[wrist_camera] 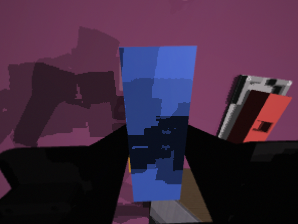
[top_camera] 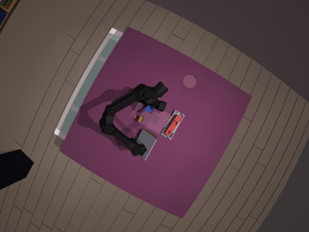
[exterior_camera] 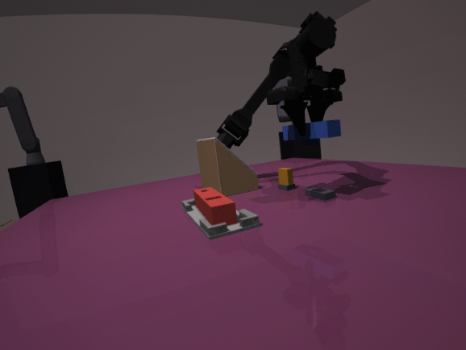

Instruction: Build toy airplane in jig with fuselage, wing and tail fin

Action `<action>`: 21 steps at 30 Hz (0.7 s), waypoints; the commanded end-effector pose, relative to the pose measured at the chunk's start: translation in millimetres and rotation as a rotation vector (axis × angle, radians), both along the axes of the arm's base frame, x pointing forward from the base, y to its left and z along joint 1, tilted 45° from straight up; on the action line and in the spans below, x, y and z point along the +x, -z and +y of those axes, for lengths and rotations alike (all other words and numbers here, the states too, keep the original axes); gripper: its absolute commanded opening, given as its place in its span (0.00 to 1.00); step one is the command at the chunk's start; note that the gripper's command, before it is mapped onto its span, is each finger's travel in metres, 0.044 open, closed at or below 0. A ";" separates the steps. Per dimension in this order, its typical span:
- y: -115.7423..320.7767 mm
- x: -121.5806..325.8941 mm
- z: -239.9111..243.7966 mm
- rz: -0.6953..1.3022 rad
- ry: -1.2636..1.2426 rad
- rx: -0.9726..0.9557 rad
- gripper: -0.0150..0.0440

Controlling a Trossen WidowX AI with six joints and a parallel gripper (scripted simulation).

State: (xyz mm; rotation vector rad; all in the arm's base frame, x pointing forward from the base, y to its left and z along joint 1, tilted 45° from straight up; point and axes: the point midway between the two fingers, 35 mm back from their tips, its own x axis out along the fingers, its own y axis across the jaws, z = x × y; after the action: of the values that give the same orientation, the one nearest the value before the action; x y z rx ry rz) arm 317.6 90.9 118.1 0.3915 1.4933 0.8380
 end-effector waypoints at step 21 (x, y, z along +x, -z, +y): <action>61.8 15.5 -47.3 -0.297 -0.302 0.029 0.25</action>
State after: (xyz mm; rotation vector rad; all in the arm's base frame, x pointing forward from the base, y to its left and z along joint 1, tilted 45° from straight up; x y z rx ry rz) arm 332.4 50.3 65.3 0.1007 1.3035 1.0754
